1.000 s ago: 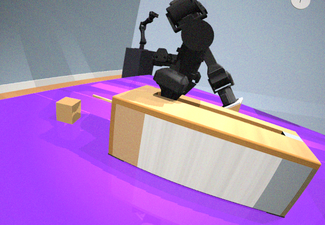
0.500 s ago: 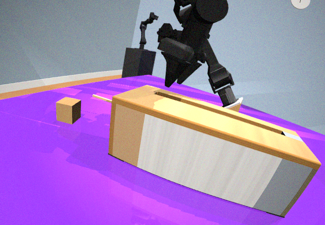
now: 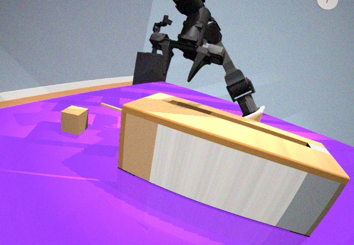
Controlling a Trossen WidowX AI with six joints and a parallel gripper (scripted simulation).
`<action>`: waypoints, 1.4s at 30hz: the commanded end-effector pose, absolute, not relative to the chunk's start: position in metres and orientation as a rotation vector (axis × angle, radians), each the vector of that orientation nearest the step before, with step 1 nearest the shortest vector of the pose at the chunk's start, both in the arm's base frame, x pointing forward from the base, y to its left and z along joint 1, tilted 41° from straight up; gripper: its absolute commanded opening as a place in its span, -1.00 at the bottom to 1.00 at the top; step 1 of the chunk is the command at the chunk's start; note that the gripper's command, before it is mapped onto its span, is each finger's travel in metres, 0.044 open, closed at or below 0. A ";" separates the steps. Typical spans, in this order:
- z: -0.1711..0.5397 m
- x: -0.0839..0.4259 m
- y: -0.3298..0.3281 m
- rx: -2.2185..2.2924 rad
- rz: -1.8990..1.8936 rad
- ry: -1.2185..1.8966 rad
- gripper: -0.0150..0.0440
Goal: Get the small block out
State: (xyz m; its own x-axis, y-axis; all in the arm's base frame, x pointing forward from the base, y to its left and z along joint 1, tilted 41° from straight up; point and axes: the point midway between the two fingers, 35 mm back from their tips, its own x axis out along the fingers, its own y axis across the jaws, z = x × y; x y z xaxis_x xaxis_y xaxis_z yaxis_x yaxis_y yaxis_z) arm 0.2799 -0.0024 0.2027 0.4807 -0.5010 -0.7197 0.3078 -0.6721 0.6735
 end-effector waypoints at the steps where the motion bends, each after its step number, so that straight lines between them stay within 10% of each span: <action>1: 0.201 0.278 -0.003 2.010 -1.274 -0.196 0.47; 42: 0.100 0.294 -0.090 2.008 -1.272 -0.202 0.47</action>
